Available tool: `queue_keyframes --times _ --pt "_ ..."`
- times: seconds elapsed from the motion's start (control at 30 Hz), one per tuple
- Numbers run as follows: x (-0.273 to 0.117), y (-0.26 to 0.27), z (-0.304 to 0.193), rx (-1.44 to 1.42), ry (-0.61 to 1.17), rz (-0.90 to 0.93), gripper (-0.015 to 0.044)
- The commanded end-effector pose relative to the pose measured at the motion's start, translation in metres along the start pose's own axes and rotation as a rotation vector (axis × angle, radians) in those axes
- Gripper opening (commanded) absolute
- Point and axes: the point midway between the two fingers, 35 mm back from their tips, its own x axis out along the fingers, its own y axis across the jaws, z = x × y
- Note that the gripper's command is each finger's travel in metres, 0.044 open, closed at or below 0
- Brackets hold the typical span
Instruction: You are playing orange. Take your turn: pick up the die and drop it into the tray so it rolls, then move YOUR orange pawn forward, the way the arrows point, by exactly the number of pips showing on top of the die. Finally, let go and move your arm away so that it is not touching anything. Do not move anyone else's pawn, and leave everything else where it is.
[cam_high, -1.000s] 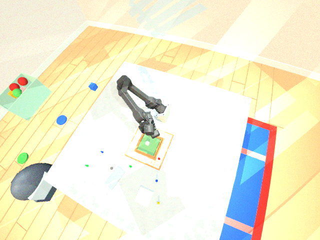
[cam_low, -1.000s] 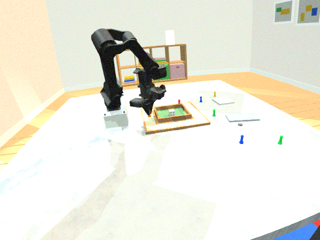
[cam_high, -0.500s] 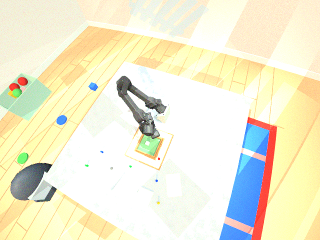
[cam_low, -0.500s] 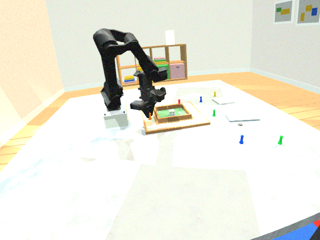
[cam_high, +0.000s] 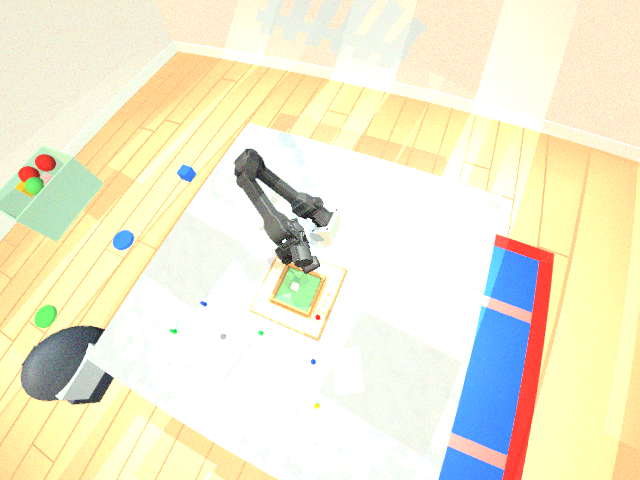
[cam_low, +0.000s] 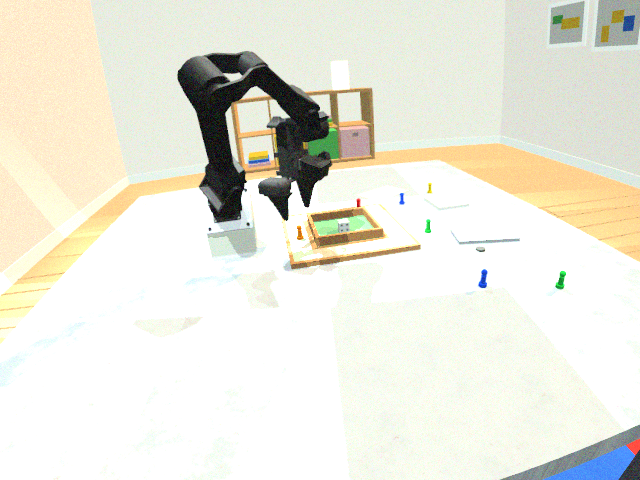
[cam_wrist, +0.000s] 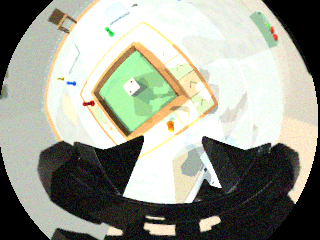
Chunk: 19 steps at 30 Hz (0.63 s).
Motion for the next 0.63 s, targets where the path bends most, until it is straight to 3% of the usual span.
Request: queue_keyframes --times 0.0,0.17,0.6 --pt "-0.027 0.01 -0.001 -0.201 0.002 0.014 0.044" --pt "-0.079 0.02 -0.008 -0.644 -0.001 0.011 0.044" --pt "-0.074 0.021 -0.005 -0.564 -0.017 0.034 0.044"
